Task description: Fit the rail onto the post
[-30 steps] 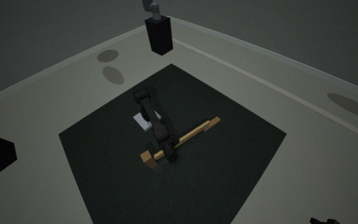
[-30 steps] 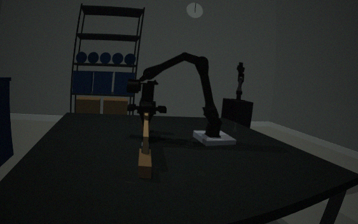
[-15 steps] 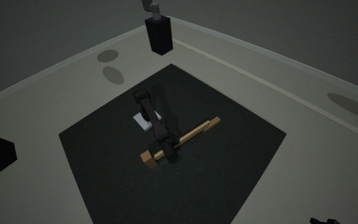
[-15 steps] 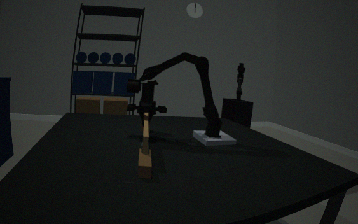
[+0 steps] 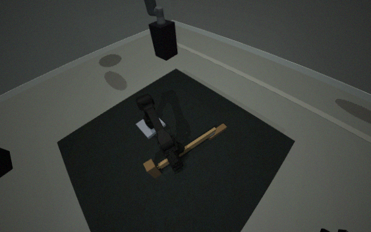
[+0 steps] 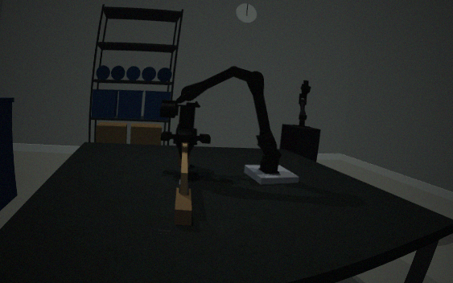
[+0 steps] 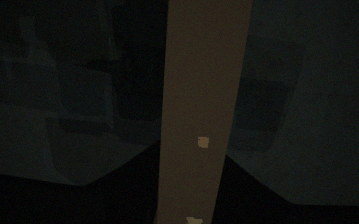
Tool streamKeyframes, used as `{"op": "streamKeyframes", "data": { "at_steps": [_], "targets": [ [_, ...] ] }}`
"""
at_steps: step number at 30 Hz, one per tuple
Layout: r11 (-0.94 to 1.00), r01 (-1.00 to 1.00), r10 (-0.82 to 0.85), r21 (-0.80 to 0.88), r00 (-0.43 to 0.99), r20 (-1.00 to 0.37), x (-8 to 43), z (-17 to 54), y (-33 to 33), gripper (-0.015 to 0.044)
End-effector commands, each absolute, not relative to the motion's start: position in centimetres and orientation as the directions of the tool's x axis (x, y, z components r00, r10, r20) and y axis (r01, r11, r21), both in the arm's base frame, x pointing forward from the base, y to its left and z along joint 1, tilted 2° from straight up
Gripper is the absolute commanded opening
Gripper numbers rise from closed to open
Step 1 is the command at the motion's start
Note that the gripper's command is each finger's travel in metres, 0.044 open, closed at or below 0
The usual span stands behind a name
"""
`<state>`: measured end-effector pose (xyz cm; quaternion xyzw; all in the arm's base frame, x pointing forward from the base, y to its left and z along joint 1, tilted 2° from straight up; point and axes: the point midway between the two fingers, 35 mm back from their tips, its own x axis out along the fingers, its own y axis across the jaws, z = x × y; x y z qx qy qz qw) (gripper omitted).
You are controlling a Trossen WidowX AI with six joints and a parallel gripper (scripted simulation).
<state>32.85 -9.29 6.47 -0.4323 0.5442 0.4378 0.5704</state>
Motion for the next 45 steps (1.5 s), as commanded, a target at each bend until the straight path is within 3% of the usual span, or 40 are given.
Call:
{"op": "streamKeyframes", "data": {
  "at_steps": [1, 45],
  "targets": [
    [0.244, -0.97, 0.028, -0.017, 0.025, -0.999, 32.89, 6.41, -9.19, 0.0],
    [0.244, -0.97, 0.028, -0.017, 0.025, -0.999, 32.77, 6.9, -9.51, 0.0]
  ]
}}
